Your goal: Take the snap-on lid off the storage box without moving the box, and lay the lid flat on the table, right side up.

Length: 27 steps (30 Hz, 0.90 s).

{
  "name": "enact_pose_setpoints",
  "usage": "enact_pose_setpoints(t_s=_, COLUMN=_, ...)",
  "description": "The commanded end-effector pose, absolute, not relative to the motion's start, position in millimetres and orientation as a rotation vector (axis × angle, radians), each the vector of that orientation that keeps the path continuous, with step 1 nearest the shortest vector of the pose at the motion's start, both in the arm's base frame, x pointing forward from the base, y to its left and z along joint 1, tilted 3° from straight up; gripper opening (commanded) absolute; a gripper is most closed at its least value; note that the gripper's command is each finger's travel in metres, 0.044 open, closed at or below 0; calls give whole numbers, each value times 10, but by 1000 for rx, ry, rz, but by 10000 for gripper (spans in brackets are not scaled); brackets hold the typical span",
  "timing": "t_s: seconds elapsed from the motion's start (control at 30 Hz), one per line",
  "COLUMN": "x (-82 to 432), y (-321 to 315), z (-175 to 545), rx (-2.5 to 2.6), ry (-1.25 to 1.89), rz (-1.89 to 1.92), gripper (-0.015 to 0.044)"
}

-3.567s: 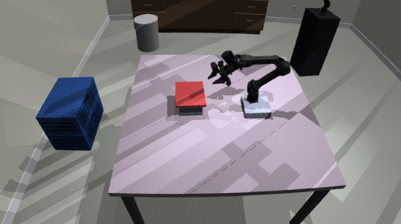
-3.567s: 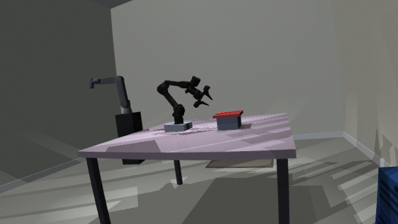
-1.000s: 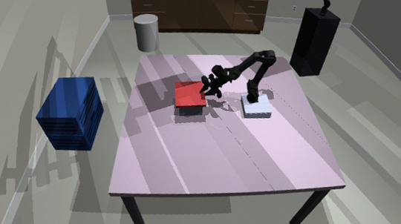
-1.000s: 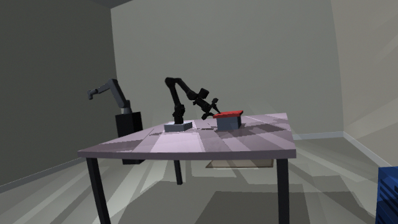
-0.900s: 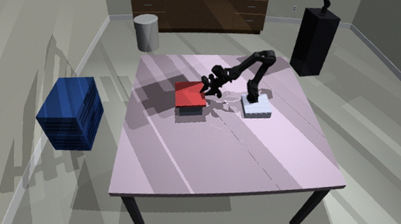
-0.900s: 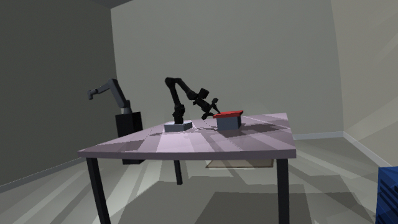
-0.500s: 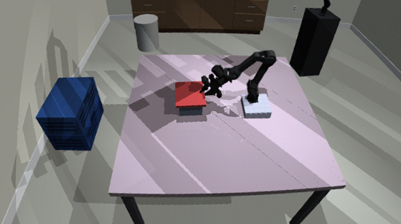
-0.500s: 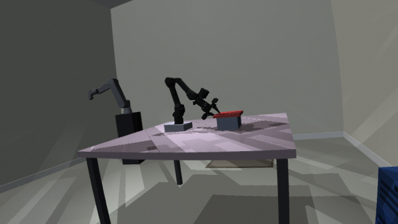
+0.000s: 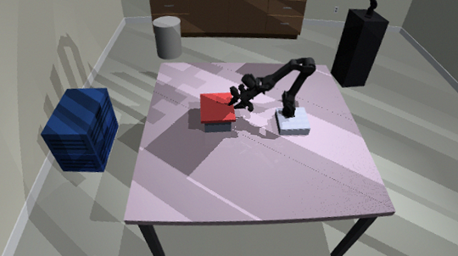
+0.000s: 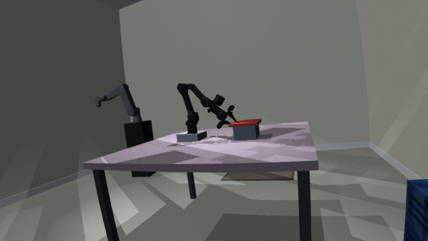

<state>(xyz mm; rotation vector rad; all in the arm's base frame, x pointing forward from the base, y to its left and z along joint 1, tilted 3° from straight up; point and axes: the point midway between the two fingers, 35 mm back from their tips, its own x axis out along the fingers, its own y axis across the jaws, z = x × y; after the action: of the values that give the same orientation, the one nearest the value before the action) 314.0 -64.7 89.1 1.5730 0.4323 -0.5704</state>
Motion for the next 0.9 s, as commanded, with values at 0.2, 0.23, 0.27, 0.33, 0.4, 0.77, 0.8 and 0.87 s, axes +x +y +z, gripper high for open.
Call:
enact_pose_setpoints(t_s=0.2, x=3132, y=-647, z=933, rx=1573, ry=428, rz=-566, gripper=0)
enact_pose_setpoints(t_s=0.23, x=3131, y=-647, z=935, rx=1573, ry=428, rz=-566, gripper=0)
enact_pose_setpoints(t_s=0.27, x=3131, y=-647, z=937, rx=1573, ry=428, rz=-566, gripper=0)
enact_pose_setpoints(t_s=0.33, x=3130, y=-647, z=941, rx=1573, ry=428, rz=-566, gripper=0)
enact_pose_setpoints(t_s=0.4, x=3129, y=-647, z=945, rx=1573, ry=428, rz=-566, gripper=0)
enact_pose_setpoints(t_s=0.77, x=3124, y=-647, z=967, rx=1573, ry=428, rz=-566, gripper=0)
enact_pose_setpoints(t_s=0.8, x=3123, y=-647, z=969, rx=1573, ry=428, rz=-566, gripper=0)
enact_pose_setpoints(t_s=0.87, x=3122, y=-647, z=973, rx=1573, ry=428, rz=-566, gripper=0)
